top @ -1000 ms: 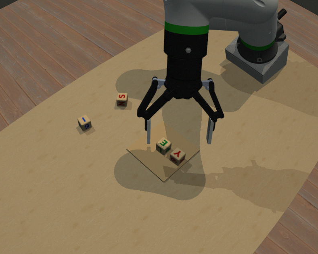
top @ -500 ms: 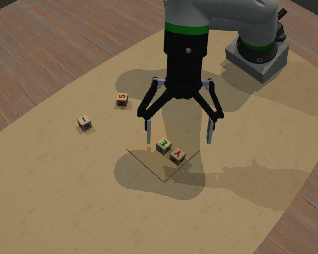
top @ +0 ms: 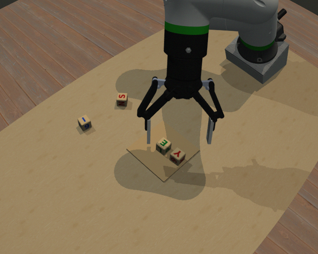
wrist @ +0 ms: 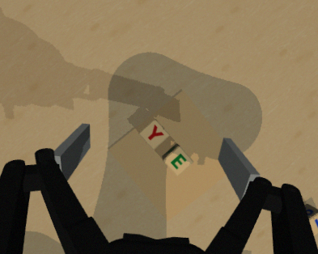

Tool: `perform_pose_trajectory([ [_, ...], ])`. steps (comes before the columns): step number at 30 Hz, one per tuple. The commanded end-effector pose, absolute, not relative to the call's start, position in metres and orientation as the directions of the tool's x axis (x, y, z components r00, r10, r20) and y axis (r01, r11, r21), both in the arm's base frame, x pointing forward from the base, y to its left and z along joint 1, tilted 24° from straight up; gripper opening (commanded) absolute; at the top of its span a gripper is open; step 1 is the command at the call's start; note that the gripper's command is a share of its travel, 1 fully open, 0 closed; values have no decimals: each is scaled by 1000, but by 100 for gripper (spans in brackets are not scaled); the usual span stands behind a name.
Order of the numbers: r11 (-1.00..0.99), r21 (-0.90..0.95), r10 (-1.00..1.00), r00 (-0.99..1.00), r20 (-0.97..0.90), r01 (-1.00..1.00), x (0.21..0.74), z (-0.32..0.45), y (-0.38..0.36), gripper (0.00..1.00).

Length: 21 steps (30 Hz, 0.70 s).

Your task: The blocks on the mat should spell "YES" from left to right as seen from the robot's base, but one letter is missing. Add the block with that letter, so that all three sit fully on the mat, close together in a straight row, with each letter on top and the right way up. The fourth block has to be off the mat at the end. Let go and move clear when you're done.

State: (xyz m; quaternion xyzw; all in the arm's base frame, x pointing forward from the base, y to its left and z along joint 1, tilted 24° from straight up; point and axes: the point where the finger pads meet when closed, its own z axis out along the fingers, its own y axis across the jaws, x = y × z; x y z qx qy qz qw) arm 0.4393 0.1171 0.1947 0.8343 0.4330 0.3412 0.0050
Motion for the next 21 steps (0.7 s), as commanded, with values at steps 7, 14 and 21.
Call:
perform_pose_trajectory([
  [7,-625,304,726,392,565,719,439,195,117,100],
  [14,-629,301,724,399,563,717,440,196,116,100],
  [21,-726,223,656,557,510,650,454,210,97,100],
])
